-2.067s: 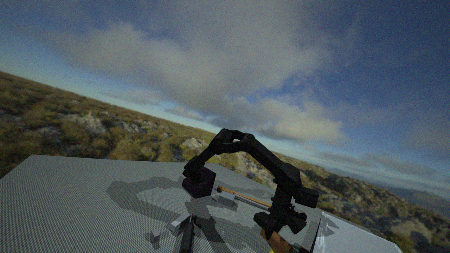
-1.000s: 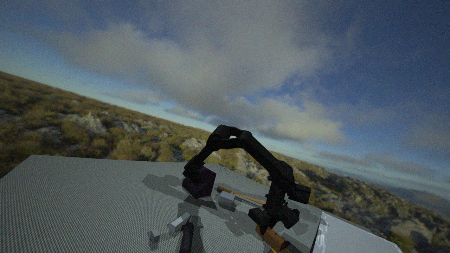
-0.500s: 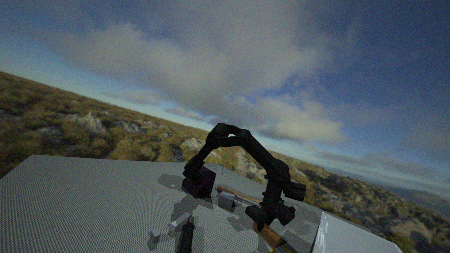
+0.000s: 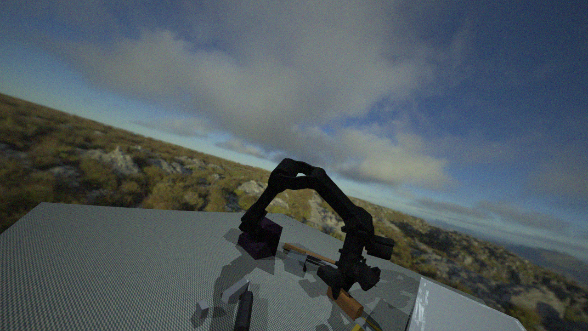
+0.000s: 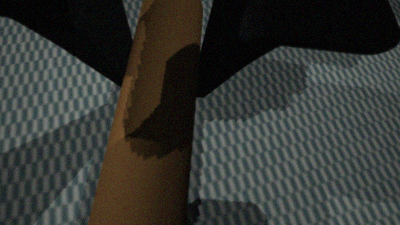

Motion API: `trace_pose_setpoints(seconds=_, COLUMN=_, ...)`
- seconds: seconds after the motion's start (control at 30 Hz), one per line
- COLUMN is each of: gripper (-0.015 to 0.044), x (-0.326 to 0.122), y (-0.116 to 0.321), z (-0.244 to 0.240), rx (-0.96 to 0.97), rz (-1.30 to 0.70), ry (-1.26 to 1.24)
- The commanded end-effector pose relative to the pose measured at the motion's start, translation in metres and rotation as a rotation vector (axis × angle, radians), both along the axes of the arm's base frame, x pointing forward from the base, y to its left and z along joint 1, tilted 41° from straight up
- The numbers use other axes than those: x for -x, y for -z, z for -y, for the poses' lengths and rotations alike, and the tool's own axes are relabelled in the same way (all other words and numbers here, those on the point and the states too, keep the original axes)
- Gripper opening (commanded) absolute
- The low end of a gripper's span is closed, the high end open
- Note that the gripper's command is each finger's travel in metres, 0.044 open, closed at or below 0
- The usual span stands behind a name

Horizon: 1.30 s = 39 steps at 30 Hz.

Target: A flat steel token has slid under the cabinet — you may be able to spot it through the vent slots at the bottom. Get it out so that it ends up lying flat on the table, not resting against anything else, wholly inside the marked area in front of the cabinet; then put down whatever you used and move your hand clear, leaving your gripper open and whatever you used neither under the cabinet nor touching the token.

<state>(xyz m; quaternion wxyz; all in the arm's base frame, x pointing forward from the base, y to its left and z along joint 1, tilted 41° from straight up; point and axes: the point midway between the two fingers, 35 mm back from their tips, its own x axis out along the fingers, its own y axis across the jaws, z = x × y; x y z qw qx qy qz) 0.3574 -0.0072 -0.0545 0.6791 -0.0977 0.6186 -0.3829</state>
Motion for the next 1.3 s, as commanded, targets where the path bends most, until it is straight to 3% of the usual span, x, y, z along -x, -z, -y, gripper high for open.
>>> trace_pose_setpoints(seconds=0.0, gripper=0.0000, x=0.008, y=0.003, z=-0.002, rx=0.002, rz=-0.004, ry=0.001)
trace_pose_setpoints(seconds=1.27, gripper=0.0000, x=0.053, y=0.015, z=-0.021, rx=0.000, rz=-0.006, ry=0.001)
